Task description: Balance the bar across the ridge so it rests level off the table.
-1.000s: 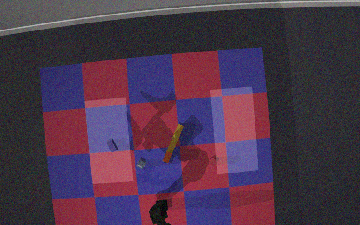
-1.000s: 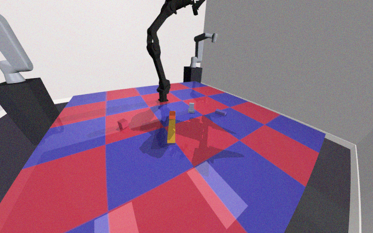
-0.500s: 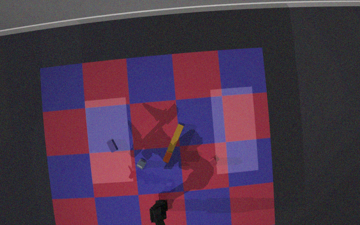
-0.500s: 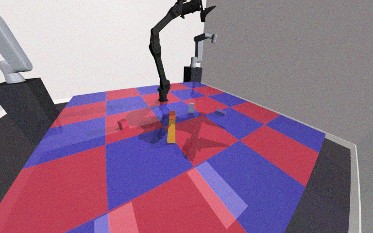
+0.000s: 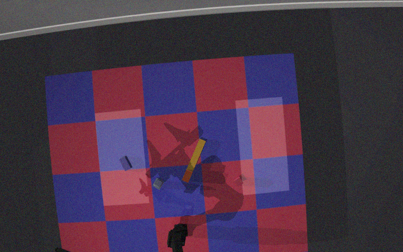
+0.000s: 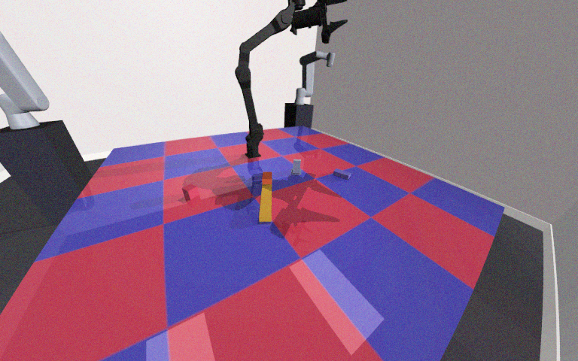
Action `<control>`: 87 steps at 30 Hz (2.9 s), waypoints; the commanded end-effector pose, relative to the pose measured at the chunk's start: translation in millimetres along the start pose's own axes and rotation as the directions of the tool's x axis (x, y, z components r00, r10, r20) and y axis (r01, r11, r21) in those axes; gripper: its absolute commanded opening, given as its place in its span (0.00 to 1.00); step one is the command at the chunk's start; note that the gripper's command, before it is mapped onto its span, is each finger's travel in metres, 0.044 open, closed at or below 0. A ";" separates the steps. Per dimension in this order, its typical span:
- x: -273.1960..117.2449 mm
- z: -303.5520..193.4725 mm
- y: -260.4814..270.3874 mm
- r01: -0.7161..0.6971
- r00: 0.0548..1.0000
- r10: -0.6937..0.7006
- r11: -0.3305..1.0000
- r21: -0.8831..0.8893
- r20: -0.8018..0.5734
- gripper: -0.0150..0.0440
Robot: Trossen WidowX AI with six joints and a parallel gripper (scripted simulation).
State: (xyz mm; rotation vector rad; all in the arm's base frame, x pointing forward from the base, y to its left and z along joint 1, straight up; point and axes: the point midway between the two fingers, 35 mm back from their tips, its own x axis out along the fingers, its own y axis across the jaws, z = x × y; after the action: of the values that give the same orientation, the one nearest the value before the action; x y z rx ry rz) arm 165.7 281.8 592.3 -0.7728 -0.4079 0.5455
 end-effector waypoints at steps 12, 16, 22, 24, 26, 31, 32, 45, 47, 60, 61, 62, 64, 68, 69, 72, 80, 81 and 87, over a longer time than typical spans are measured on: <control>47.4 -69.2 15.1 -0.016 0.980 0.017 1.000 0.006 -0.199 0.79; 58.5 -91.5 18.6 -0.024 0.966 0.027 1.000 0.016 -0.257 0.79; 72.5 -127.4 22.3 -0.031 0.938 0.042 0.999 0.038 -0.345 0.79; 76.5 -140.0 23.1 -0.032 0.926 0.047 0.998 0.047 -0.374 0.79; 80.0 -152.9 23.7 -0.032 0.914 0.052 0.998 0.057 -0.403 0.79; 87.0 -186.0 24.4 -0.028 0.877 0.066 0.996 0.086 -0.476 0.79; 88.1 -192.7 24.4 -0.027 0.869 0.069 0.995 0.092 -0.491 0.79; 93.5 -285.5 27.7 0.014 0.732 0.135 0.977 0.213 -0.667 0.79; 92.3 -299.4 27.1 0.023 0.710 0.145 0.973 0.228 -0.690 0.79; 70.9 -391.6 26.3 0.136 0.523 0.233 0.927 0.350 -0.820 0.79; 68.2 -398.6 26.5 0.149 0.506 0.242 0.921 0.360 -0.828 0.79; 65.4 -405.6 26.6 0.162 0.489 0.250 0.915 0.369 -0.836 0.79; 59.8 -419.0 26.0 0.184 0.458 0.264 0.906 0.382 -0.849 0.79; 47.1 -445.0 25.0 0.232 0.396 0.294 0.885 0.405 -0.870 0.79; 43.6 -451.3 24.8 0.245 0.381 0.301 0.879 0.410 -0.874 0.79; 32.6 -469.9 24.1 0.285 0.334 0.325 0.860 0.424 -0.884 0.79; -2.6 -515.4 27.1 0.437 0.195 0.414 0.775 0.457 -0.889 0.79; -7.4 -520.7 27.6 0.457 0.178 0.426 0.762 0.458 -0.887 0.79; -37.9 -549.4 30.7 0.580 0.081 0.499 0.681 0.448 -0.863 0.79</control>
State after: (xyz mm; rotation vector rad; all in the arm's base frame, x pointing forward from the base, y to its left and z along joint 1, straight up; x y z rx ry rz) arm 423.4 -4.8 220.1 -0.1825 1.1316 -0.0428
